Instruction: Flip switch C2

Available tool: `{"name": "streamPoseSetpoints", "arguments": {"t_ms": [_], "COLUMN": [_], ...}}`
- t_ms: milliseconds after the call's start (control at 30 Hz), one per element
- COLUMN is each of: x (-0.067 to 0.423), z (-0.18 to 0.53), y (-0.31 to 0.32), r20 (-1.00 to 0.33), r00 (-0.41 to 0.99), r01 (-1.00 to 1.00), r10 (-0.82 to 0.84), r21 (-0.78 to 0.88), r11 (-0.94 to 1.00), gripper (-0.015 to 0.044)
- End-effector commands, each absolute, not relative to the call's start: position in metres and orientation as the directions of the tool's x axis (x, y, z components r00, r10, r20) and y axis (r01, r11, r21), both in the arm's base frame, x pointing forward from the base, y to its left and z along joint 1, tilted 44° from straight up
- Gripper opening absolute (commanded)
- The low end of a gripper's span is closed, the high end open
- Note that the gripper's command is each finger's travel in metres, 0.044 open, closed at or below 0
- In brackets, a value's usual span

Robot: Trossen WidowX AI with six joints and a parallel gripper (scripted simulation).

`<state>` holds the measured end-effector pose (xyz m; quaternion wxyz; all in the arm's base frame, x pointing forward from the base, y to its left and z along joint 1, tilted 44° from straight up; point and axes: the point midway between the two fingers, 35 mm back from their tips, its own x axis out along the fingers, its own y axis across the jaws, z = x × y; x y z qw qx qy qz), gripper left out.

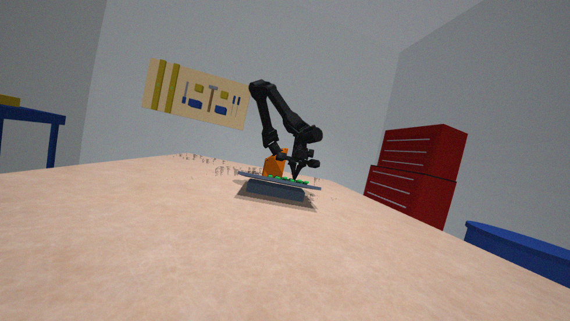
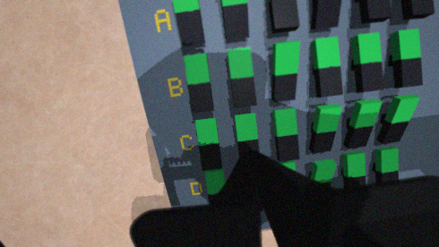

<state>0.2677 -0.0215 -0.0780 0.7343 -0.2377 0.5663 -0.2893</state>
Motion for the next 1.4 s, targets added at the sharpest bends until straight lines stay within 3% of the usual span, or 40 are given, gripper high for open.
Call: {"name": "streamPoseSetpoints", "arguments": {"t_ms": [0,1167,1367], "x": [0.268,0.269,0.261], "z": [-0.078,-0.081,-0.043], "y": [-0.022,-0.026,0.015], "r20": [-0.690,-0.690,-0.700], "r00": [0.194,0.194,0.171], "r01": [0.154,0.154,0.154], "r10": [-0.697,-0.697,-0.694], "r21": [-0.680,-0.681,-0.677], "r11": [0.716,0.716,0.720], "gripper": [0.0000,0.0000,0.0000]}}
